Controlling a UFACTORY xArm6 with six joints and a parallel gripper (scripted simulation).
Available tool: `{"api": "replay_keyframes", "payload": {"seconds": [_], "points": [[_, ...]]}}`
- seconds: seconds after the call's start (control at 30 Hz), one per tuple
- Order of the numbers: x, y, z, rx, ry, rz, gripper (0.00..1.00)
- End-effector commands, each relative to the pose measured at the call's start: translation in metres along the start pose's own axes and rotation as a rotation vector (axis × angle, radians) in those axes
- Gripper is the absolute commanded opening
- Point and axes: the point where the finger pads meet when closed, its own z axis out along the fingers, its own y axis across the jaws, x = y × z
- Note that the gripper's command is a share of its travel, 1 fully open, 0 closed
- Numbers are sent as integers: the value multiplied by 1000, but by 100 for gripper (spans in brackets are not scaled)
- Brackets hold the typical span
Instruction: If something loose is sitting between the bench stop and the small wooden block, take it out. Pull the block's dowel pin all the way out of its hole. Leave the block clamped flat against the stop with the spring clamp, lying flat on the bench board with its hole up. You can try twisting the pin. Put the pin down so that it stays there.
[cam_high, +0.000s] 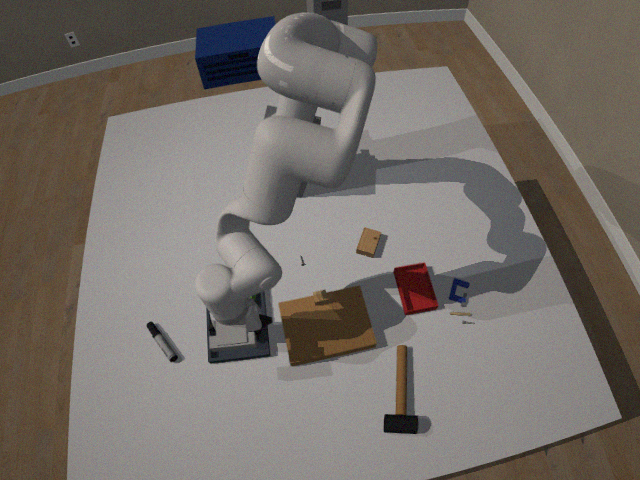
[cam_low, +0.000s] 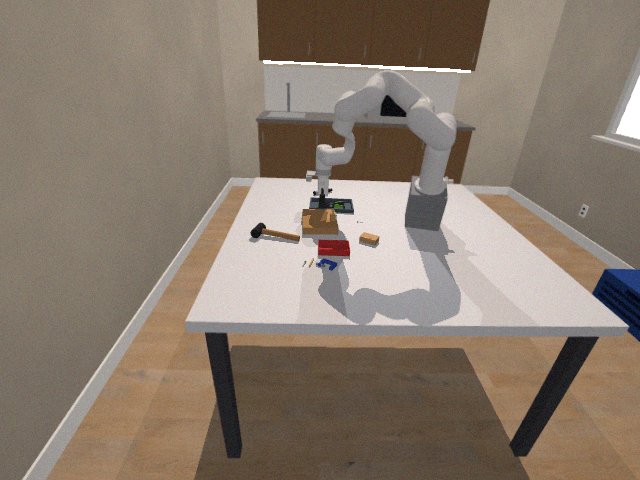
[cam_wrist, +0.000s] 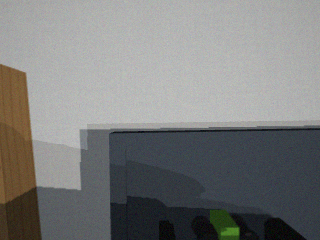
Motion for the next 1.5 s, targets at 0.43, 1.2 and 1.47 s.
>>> {"api": "replay_keyframes", "payload": {"seconds": [0.43,1.2,1.47], "points": [[2,1,-16,-2,4,0,0],[2,1,-70,-2,4,0,0],[2,1,-86,-2,4,0,0]]}}
